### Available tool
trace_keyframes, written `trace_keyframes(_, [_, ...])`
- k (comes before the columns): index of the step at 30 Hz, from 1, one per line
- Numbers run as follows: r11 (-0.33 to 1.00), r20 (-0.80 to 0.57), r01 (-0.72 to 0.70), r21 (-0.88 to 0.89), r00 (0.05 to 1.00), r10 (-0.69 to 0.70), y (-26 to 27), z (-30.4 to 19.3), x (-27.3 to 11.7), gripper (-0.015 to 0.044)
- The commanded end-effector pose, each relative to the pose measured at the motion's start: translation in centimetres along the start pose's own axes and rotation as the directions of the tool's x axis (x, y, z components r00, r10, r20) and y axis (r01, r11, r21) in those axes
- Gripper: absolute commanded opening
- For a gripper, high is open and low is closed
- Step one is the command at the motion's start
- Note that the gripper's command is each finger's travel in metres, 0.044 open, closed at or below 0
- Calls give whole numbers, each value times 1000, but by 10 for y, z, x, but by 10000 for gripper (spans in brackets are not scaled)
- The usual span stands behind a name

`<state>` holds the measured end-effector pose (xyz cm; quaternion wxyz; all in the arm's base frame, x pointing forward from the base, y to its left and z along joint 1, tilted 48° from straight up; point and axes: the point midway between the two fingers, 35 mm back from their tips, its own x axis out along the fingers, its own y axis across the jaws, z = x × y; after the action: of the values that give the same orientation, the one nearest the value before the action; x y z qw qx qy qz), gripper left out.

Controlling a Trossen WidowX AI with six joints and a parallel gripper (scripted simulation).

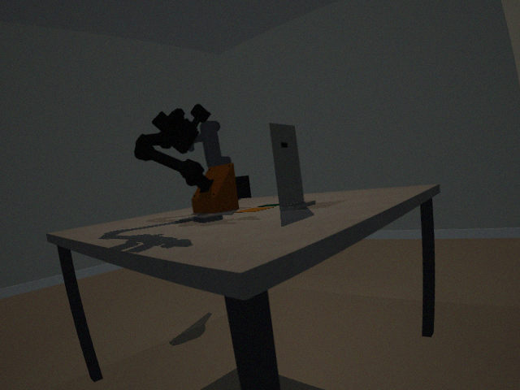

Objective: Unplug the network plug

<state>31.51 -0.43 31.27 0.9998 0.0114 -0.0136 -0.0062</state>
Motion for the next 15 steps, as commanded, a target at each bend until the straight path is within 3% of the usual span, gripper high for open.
trace_keyframes(1, [1000, -2, -1, 4, 1000, 1, 1, -1, 1, 374])
trace_keyframes(9, [985, -79, -40, 170, 995, 54, 25, -62, 17, 164])
trace_keyframes(15, [954, -142, -50, 296, 985, 96, 46, -111, 18, 156])
